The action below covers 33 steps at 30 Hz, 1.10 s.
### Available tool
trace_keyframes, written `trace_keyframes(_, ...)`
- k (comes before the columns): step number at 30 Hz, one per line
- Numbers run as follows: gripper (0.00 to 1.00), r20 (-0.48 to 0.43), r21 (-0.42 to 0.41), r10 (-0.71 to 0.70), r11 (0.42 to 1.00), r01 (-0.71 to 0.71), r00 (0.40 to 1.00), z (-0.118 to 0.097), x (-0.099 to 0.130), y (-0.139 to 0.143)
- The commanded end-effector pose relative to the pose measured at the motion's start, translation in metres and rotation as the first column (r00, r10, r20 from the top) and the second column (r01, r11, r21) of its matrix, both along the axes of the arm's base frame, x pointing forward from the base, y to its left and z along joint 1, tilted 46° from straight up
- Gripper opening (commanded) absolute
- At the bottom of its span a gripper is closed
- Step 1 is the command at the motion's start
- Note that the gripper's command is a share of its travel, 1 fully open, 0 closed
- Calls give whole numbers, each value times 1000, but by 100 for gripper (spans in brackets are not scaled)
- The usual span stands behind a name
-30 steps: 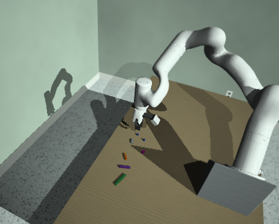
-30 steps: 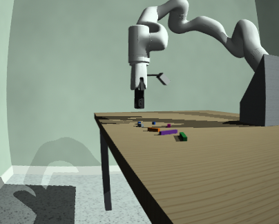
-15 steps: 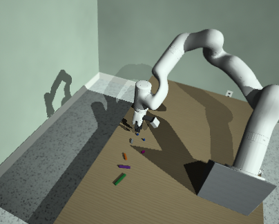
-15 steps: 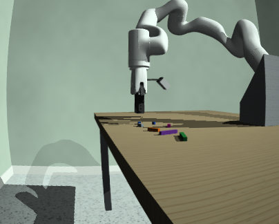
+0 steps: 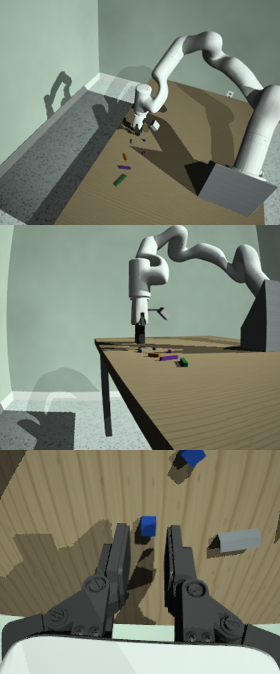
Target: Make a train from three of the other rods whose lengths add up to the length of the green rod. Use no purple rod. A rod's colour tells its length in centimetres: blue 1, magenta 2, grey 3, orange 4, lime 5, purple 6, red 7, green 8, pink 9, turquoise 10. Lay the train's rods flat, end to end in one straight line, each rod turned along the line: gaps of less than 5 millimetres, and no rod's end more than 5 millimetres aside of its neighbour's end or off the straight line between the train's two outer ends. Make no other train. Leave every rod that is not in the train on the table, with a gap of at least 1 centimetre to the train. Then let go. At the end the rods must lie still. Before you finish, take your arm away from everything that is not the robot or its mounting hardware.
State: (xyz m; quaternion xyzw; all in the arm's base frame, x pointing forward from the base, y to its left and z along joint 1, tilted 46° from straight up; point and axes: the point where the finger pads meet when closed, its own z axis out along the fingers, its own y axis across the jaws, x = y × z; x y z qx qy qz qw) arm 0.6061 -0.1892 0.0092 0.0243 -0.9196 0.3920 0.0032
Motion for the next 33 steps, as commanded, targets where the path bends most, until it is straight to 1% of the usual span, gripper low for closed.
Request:
trace_keyframes(1,24,1,0,1,1000,-1,1000,-3,1,-3)
trace_keyframes(33,24,1,0,1,1000,-1,1000,-5,1,-6)
